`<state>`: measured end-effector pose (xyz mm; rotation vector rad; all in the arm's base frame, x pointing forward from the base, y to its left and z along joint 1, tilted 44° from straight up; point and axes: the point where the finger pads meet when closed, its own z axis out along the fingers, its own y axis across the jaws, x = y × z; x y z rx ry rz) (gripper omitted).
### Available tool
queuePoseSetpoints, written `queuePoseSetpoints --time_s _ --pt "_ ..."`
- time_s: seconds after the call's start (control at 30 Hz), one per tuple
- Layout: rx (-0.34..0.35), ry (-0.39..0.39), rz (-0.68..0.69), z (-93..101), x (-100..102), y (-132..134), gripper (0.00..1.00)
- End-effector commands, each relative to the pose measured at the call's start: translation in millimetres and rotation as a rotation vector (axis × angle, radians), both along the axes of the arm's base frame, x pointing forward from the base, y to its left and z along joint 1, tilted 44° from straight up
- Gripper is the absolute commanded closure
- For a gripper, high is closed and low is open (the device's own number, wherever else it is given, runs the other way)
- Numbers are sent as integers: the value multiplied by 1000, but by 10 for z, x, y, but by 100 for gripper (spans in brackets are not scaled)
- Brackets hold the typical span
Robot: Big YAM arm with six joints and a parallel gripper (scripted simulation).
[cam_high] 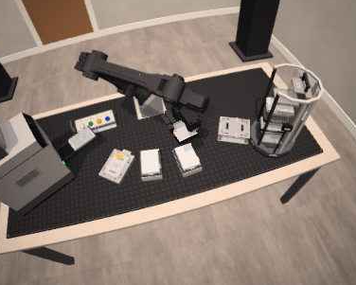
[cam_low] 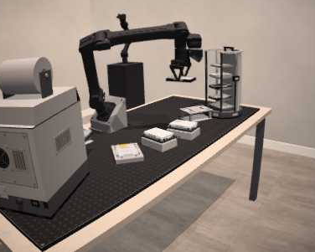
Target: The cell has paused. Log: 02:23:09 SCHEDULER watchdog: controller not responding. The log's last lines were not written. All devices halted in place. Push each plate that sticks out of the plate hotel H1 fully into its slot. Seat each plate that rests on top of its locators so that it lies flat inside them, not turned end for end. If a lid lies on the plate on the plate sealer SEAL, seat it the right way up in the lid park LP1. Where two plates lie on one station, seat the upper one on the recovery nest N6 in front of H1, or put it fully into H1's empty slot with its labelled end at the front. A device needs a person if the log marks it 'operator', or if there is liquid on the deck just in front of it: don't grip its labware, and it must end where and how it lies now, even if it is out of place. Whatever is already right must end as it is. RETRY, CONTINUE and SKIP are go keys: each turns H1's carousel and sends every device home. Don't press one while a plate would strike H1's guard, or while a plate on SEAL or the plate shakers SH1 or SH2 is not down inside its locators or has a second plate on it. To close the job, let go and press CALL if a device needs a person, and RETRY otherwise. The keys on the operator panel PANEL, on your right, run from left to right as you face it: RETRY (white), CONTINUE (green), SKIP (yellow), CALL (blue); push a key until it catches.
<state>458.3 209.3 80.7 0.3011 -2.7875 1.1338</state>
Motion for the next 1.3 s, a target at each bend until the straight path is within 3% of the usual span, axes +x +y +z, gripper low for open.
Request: queuePoseSetpoints --time_s 0.0,0.23,1.27 --pt "33 16 80 42 113 277 16" --pt "42 170 249 -132 88 458 16" --pt "38 168 235 -750 -80 1096 16"
